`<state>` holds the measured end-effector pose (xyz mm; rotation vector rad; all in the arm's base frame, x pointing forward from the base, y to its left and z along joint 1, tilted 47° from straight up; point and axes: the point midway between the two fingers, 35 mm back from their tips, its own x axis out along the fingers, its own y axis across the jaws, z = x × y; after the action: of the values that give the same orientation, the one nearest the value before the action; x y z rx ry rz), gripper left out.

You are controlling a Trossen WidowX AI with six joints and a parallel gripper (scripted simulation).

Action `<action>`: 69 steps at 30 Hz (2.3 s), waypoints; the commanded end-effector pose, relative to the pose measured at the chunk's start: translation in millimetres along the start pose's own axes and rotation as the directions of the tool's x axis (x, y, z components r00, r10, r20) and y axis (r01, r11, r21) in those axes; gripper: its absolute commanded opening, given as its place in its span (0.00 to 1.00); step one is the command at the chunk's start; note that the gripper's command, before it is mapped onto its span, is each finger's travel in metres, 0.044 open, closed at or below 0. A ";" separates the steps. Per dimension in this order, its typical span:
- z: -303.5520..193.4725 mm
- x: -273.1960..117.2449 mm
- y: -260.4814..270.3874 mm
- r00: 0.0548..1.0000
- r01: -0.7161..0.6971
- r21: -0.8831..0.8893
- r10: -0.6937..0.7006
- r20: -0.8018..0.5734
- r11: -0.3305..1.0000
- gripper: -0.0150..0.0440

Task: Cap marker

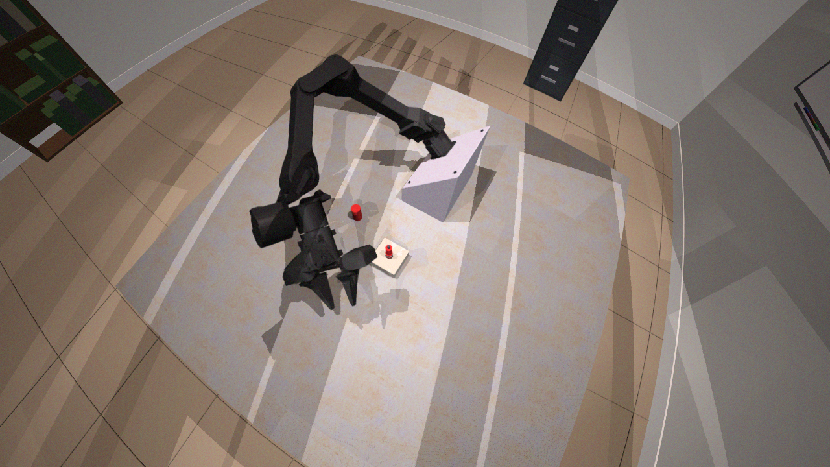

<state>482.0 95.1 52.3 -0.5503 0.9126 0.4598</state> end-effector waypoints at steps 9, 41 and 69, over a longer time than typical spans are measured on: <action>-137.3 -114.7 5.2 0.740 -0.169 -0.554 -0.267 -0.618 0.815 0.65; -224.9 -166.7 -17.2 0.499 -0.470 -0.655 -0.434 -0.750 0.592 0.65; -257.3 -144.6 -36.7 0.499 -0.469 -0.655 -0.434 -0.750 0.592 0.65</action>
<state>271.6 -108.9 60.4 -1.8004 1.7119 0.6209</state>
